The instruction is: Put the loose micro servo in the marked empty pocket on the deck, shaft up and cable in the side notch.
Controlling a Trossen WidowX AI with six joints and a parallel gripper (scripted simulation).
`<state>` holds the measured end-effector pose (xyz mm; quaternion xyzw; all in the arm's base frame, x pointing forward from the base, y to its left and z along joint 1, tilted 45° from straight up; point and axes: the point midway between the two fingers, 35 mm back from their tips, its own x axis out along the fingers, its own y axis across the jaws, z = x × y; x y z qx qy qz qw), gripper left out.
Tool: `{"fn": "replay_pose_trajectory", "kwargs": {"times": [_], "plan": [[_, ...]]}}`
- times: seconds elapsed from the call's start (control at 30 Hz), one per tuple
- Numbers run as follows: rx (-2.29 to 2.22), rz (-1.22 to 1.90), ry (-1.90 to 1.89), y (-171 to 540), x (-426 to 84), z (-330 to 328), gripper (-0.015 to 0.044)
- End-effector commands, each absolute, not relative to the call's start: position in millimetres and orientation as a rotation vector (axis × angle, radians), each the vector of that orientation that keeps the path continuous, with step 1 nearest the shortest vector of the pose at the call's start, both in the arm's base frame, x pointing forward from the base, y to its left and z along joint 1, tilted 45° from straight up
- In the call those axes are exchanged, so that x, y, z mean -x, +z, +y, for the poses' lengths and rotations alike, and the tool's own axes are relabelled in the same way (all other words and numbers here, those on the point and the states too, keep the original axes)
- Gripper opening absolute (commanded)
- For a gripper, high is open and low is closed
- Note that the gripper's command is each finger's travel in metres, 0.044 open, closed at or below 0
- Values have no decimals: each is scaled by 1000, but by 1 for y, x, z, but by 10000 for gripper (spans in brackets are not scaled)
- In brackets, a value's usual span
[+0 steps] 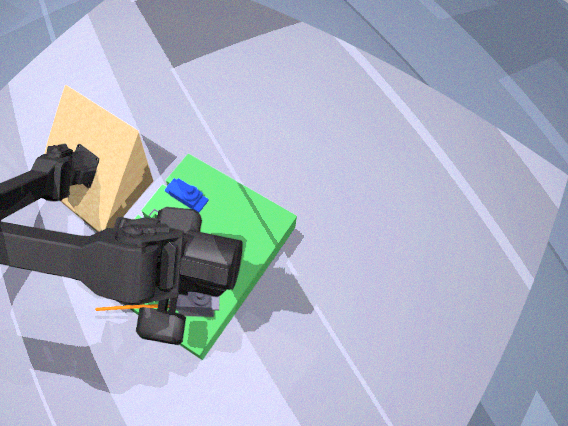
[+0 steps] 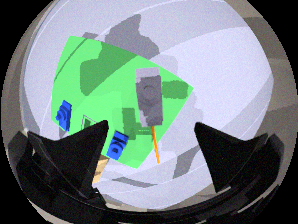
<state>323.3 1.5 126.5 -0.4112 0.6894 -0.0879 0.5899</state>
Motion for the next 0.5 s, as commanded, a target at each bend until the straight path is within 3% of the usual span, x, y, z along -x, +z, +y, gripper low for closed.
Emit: {"fn": "replay_pose_trajectory", "kwargs": {"times": [0.0,0.47], "plan": [[1079,1647,-141,127,-324,7,440],[1084,1648,-139,110,-324,-10,440]]}}
